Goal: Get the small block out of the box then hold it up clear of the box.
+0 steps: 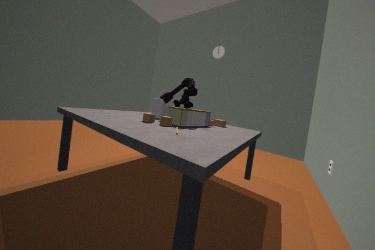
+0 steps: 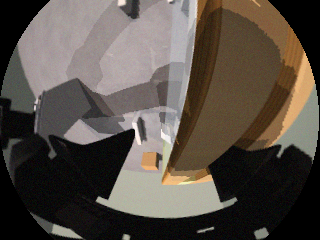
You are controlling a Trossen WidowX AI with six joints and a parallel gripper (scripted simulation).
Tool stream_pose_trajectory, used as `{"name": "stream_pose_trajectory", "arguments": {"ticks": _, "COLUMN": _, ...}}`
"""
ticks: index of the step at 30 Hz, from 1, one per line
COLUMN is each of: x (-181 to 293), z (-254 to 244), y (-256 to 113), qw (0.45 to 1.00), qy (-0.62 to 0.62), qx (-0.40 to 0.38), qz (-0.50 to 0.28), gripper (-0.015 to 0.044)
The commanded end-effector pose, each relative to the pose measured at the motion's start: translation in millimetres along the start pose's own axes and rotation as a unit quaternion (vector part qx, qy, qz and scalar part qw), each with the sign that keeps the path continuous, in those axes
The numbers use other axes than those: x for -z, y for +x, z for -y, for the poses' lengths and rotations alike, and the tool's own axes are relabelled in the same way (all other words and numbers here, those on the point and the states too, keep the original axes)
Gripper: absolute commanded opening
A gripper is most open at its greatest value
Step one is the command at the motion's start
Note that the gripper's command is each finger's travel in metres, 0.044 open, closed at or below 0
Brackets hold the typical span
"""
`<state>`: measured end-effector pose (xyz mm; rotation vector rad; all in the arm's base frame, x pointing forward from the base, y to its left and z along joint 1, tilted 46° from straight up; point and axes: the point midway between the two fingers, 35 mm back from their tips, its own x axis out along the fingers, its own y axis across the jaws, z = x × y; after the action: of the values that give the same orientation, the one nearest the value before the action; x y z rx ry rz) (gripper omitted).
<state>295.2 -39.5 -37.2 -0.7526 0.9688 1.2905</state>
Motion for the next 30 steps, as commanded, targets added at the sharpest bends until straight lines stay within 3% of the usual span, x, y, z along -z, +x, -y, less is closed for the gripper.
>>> {"name": "stream_pose_trajectory", "arguments": {"ticks": 1, "x": 5, "z": -1, "y": 3, "qw": 1.000, "qy": 0.000, "qx": -0.003, "qz": -0.001, "gripper": 0.0400}}
{"name": "stream_pose_trajectory", "arguments": {"ticks": 30, "x": 32, "z": -1, "y": 12, "qw": 1.000, "qy": 0.000, "qx": -0.002, "qz": -0.002, "gripper": 0.0400}}
